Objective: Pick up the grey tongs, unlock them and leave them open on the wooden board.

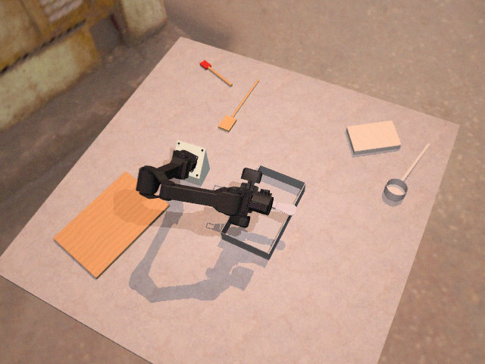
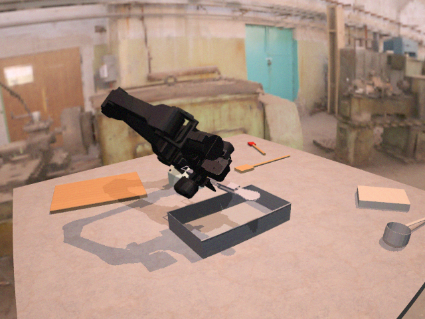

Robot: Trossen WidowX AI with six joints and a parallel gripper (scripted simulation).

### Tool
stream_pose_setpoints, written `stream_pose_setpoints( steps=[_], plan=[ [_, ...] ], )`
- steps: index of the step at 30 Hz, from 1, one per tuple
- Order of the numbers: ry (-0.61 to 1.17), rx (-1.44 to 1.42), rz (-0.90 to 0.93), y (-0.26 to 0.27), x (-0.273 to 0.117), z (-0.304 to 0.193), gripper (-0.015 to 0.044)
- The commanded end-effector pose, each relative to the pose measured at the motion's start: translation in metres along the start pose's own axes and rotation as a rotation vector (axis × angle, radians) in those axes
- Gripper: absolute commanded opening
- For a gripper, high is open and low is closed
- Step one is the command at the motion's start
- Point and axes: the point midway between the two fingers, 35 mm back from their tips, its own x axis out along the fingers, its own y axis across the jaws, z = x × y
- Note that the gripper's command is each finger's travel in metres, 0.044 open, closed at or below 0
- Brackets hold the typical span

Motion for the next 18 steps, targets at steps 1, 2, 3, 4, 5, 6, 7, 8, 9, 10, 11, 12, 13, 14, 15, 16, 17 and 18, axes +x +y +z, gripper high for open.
stream_pose_setpoints(
  steps=[1,2,3,4,5,6,7,8,9,10,11,12,13,14,15,16,17,18],
  plan=[
    [0.003,0.004,-0.026,0.0,-0.001,0.0,-0.015],
    [0.009,0.005,-0.044,0.0,0.0,-0.001,-0.015],
    [0.014,0.007,-0.067,0.001,0.001,-0.002,-0.015],
    [0.021,0.008,-0.095,0.001,0.002,-0.003,-0.015],
    [0.026,0.01,-0.125,0.001,0.003,-0.004,-0.015],
    [0.031,0.011,-0.156,0.001,0.004,-0.005,-0.015],
    [0.034,0.011,-0.187,0.001,0.005,-0.006,-0.015],
    [0.036,0.012,-0.218,0.001,0.006,-0.007,-0.015],
    [0.037,0.012,-0.249,0.001,0.006,-0.008,-0.015],
    [0.037,0.012,-0.281,0.001,0.006,-0.009,-0.015],
    [0.036,0.012,-0.313,0.001,0.006,-0.009,-0.015],
    [0.033,0.011,-0.344,0.001,0.006,-0.01,-0.015],
    [0.029,0.01,-0.376,0.001,0.006,-0.01,-0.015],
    [0.024,0.009,-0.408,0.001,0.006,-0.01,-0.015],
    [0.018,0.007,-0.439,0.001,0.005,-0.01,-0.015],
    [0.01,0.006,-0.471,0.001,0.005,-0.011,-0.015],
    [0.003,0.004,-0.497,0.002,0.004,-0.011,-0.015],
    [-0.001,0.003,-0.512,0.002,0.004,-0.01,-0.015]
  ],
)
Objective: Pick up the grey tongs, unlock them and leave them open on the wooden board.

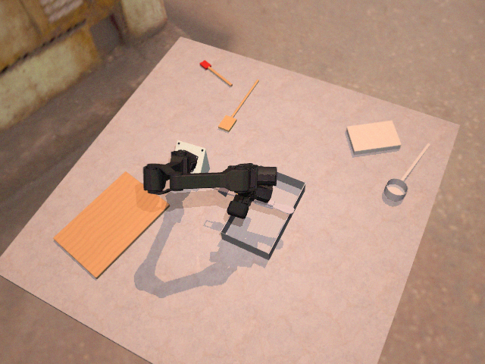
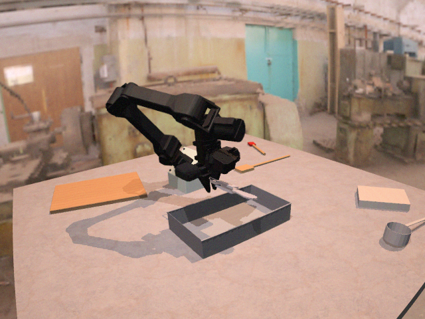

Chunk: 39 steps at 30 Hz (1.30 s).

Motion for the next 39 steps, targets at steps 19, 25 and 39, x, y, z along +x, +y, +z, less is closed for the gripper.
stream_pose_setpoints(
  steps=[19,25,39],
  plan=[
    [-0.001,-0.066,-0.014,-0.051,0.002,-0.012,-0.015],
    [-0.003,-0.106,0.003,-0.082,0.002,-0.025,-0.015],
    [-0.022,-0.199,0.012,-0.144,-0.001,-0.067,-0.015]
  ],
)
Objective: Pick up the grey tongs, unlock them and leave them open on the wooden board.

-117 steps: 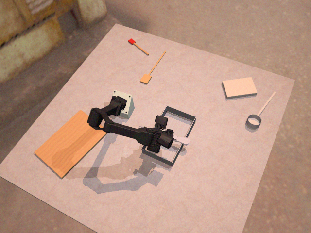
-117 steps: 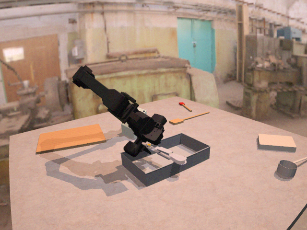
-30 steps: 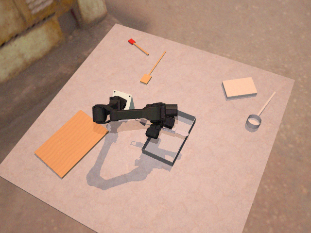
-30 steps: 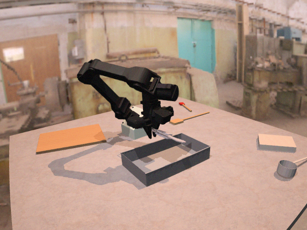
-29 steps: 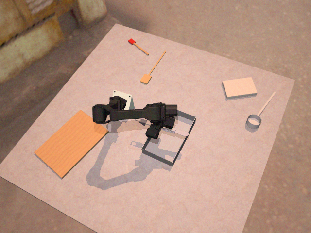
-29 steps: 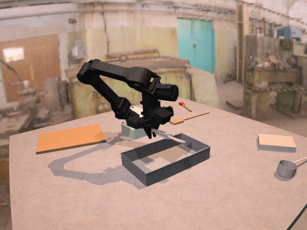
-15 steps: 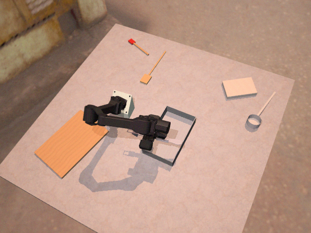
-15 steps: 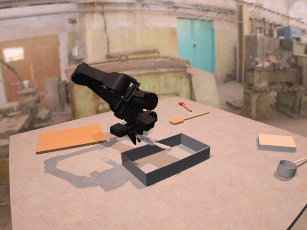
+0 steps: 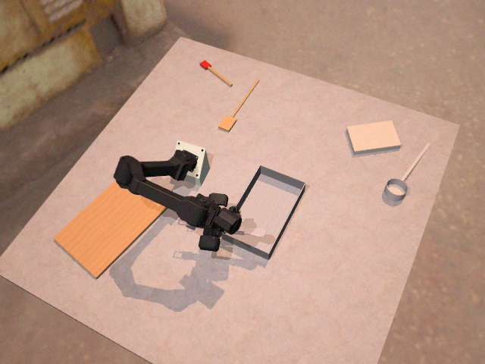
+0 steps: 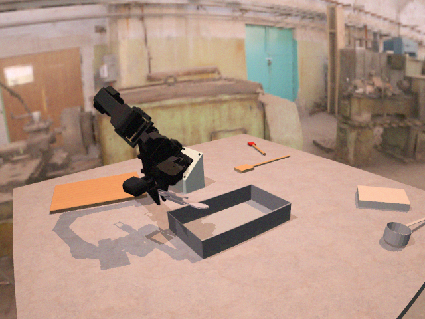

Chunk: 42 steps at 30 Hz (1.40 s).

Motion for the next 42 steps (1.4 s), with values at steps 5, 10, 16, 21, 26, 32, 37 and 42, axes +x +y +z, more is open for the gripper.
stream_pose_setpoints(
  steps=[5,10,16,21,26,32,37,42],
  plan=[
    [-0.016,-0.043,-0.016,-0.025,-0.008,-0.033,-0.015],
    [-0.012,-0.078,-0.036,-0.039,-0.012,-0.057,-0.015],
    [-0.001,-0.114,-0.065,-0.051,-0.02,-0.087,-0.015],
    [0.017,-0.16,-0.094,-0.058,-0.027,-0.112,-0.015],
    [0.024,-0.175,-0.102,-0.06,-0.03,-0.12,-0.015],
    [0.033,-0.187,-0.073,-0.061,-0.025,-0.127,-0.015],
    [0.04,-0.203,-0.037,-0.062,-0.019,-0.136,-0.015],
    [0.043,-0.217,-0.003,-0.063,-0.013,-0.146,-0.015]
  ],
)
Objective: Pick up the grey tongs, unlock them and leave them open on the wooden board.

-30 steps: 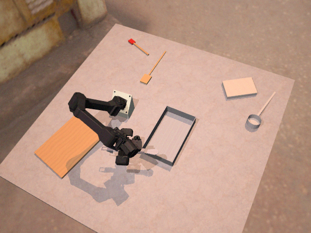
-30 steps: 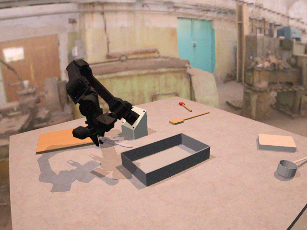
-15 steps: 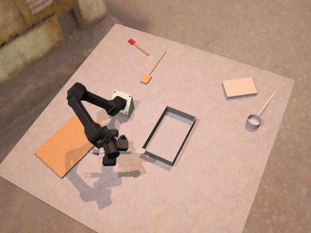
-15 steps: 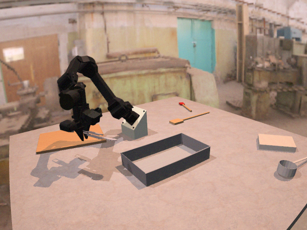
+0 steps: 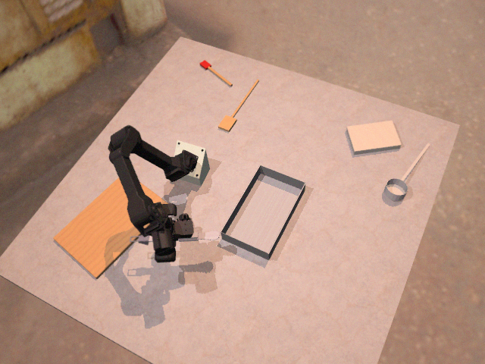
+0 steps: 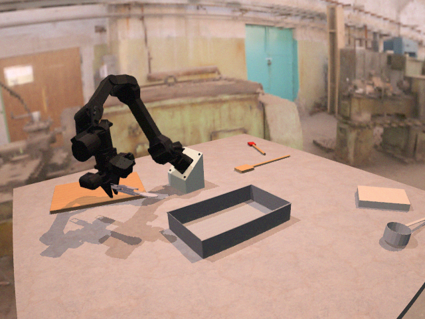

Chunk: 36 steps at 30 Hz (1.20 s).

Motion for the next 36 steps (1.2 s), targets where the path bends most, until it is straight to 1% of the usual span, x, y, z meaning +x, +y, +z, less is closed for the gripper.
stream_pose_setpoints(
  steps=[1,15,36],
  plan=[
    [-0.008,-0.011,0.019,-0.001,0.003,-0.006,-0.015],
    [-0.022,-0.042,0.09,0.003,0.018,-0.035,-0.015],
    [-0.06,-0.074,0.135,0.014,0.033,-0.082,-0.015]
  ],
)
